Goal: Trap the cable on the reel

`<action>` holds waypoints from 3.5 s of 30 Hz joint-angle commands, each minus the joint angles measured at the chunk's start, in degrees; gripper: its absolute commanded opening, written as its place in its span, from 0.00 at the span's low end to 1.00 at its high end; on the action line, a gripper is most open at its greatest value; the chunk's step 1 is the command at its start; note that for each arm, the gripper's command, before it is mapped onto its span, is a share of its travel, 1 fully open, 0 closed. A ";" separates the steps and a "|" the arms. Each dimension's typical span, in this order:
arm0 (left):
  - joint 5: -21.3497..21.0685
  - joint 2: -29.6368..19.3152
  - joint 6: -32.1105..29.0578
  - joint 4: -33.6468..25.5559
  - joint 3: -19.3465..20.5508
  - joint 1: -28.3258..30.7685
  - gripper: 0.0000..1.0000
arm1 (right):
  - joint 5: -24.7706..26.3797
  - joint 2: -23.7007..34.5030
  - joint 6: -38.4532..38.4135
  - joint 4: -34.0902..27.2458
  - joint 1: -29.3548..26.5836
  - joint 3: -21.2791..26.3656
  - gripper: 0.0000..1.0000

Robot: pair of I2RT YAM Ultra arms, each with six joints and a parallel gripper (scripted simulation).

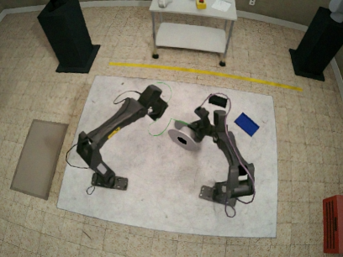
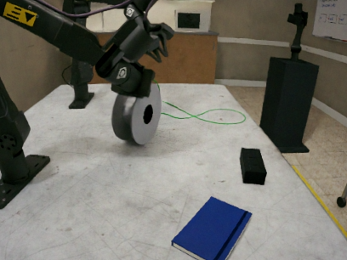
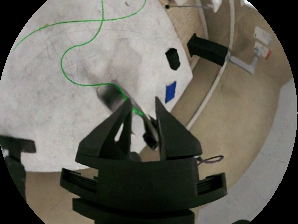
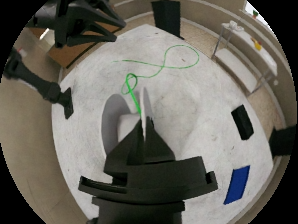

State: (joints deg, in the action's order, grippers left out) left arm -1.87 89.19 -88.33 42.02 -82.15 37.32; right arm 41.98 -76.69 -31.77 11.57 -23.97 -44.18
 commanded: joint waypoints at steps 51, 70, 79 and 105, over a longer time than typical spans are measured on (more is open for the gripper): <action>-4.98 -1.26 9.34 6.87 -5.94 -8.99 0.30 | 0.80 2.60 -0.01 2.58 0.69 -3.70 0.00; -3.58 -4.91 20.25 0.53 -2.15 -12.73 0.30 | 0.77 4.32 0.11 13.04 0.65 -12.21 0.00; -2.31 -8.64 30.41 -5.31 1.26 -16.33 0.30 | 0.77 4.60 0.13 19.04 0.66 -17.99 0.00; 0.63 -20.12 61.25 -24.18 12.50 -27.43 0.30 | 0.88 2.59 -0.15 22.84 0.81 -23.70 0.00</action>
State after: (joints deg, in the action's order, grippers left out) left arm -2.50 71.88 -33.17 22.00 -70.72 11.33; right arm 41.63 -74.19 -31.79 35.59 -23.92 -65.10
